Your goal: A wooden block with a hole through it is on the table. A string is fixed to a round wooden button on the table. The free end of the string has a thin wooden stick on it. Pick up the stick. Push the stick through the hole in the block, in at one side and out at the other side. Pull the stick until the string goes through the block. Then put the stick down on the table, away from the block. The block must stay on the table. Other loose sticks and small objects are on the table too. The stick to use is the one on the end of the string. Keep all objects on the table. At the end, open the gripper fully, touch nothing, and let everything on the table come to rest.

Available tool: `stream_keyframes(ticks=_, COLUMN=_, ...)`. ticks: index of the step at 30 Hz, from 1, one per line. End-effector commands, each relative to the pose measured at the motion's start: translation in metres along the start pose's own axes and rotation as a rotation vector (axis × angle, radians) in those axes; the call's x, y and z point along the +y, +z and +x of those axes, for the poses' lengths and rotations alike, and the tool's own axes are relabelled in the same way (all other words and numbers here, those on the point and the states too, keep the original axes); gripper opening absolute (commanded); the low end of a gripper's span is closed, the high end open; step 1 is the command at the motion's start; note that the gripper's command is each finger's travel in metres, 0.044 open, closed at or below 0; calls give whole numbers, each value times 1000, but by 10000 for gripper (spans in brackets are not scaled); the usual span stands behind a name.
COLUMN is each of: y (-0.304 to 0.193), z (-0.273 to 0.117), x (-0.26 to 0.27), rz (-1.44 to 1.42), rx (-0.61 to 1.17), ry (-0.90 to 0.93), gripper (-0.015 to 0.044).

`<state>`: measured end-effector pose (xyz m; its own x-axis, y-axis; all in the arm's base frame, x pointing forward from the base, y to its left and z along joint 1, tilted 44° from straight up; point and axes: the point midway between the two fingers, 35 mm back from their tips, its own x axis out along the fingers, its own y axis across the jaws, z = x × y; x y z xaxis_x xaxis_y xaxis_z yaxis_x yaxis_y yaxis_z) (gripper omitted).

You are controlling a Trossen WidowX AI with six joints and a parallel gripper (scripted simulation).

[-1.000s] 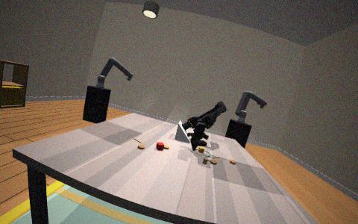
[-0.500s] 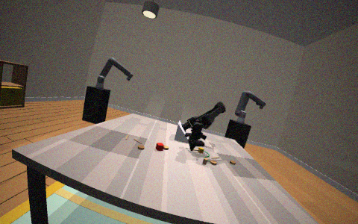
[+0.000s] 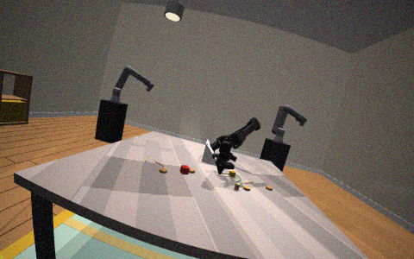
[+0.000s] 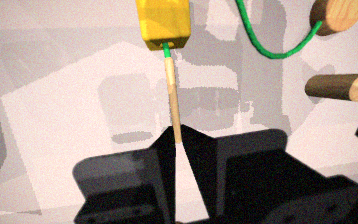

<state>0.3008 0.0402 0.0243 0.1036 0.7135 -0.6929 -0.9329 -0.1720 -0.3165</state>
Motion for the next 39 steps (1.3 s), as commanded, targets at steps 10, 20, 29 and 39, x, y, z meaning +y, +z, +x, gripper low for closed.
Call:
stream_keyframes(ticks=10, y=-14, z=0, x=0, rz=-3, rx=3, ry=-2, gripper=0)
stream_keyframes(ticks=20, y=-23, z=-1, x=-5, rz=-2, rx=4, ry=-5, gripper=0)
stream_keyframes(ticks=29, y=-30, z=-1, x=-2, rz=9, rx=4, ry=-8, gripper=0)
stream_keyframes(ticks=39, y=-36, z=0, x=0, rz=11, rx=4, ry=-8, gripper=0)
